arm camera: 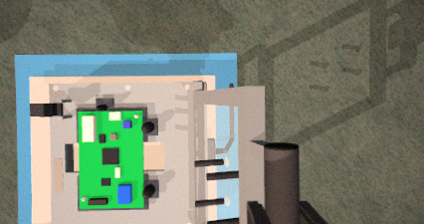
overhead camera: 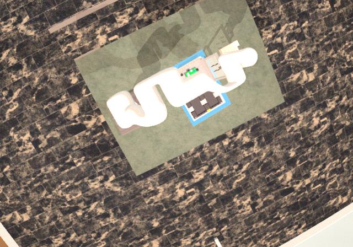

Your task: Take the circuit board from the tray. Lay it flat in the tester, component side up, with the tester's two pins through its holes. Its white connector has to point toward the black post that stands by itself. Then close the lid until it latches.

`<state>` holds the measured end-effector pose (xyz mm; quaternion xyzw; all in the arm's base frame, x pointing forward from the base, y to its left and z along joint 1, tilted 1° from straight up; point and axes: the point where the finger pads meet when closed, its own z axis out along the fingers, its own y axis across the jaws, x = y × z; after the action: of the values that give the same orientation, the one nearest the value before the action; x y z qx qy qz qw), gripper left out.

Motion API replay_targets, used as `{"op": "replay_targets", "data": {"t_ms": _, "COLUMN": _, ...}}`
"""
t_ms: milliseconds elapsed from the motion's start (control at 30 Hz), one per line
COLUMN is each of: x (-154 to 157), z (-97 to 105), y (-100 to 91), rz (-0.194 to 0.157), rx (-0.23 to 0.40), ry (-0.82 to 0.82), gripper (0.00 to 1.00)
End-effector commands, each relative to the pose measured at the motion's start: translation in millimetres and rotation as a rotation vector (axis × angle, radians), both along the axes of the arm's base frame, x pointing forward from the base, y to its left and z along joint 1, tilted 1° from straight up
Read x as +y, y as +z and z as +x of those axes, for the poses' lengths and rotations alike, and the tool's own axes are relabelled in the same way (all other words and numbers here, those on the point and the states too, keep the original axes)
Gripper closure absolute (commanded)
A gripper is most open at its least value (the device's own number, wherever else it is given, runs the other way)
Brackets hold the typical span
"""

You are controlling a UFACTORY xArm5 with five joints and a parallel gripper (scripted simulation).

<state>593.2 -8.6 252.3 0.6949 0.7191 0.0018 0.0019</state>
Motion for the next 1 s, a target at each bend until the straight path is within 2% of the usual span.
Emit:
{"op": "replay_targets", "data": {"t_ms": 0, "x": 0.0, "z": 0.6, "y": 2.2, "rz": 0.000, "rx": -0.005, "ry": 0.000, "gripper": 1.00}}
{"op": "replay_targets", "data": {"t_ms": 967, "x": -0.2, "z": -3.0, "y": 3.1, "rz": 0.000, "rx": -0.005, "ry": 0.000, "gripper": 1.00}}
